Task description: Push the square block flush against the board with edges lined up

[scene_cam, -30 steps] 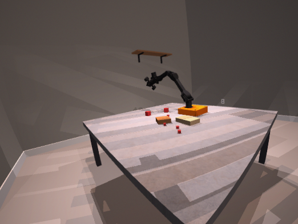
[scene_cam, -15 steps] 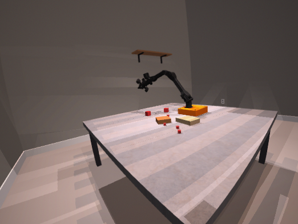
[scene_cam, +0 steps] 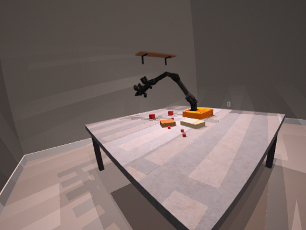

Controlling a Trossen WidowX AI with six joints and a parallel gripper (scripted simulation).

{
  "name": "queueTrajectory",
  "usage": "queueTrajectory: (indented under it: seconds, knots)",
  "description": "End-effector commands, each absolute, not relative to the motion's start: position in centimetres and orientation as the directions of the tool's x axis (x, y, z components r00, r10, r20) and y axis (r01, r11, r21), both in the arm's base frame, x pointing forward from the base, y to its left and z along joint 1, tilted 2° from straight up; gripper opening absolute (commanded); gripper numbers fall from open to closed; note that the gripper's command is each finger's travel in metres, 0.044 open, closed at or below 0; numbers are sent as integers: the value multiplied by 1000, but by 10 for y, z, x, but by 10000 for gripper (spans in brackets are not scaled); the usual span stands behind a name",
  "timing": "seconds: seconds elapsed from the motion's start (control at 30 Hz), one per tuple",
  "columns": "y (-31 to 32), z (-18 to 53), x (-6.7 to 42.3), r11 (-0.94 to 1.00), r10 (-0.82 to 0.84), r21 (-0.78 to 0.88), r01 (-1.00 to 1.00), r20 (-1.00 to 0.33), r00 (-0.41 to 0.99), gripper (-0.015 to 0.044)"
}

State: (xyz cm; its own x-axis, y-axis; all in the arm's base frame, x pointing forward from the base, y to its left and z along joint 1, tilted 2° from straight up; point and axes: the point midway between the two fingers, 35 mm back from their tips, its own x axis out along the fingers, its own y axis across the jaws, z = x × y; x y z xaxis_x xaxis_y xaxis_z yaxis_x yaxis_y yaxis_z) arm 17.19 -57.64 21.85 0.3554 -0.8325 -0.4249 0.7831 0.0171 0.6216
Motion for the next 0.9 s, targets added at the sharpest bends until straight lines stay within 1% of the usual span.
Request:
queueTrajectory:
  seconds: [0.0, 0.37, 0.6, 0.87]
  knots:
    - [-558, 216, 204, 86, -796, 583, 808, -448, 408, 0]
    - [-497, 189, 296, 234, -661, 499, 834, -548, 513, 0]
    - [-448, 177, 350, 379, -563, 421, 824, -602, 566, 0]
    - [-384, 162, 402, 549, -447, 325, 770, -665, 599, 0]
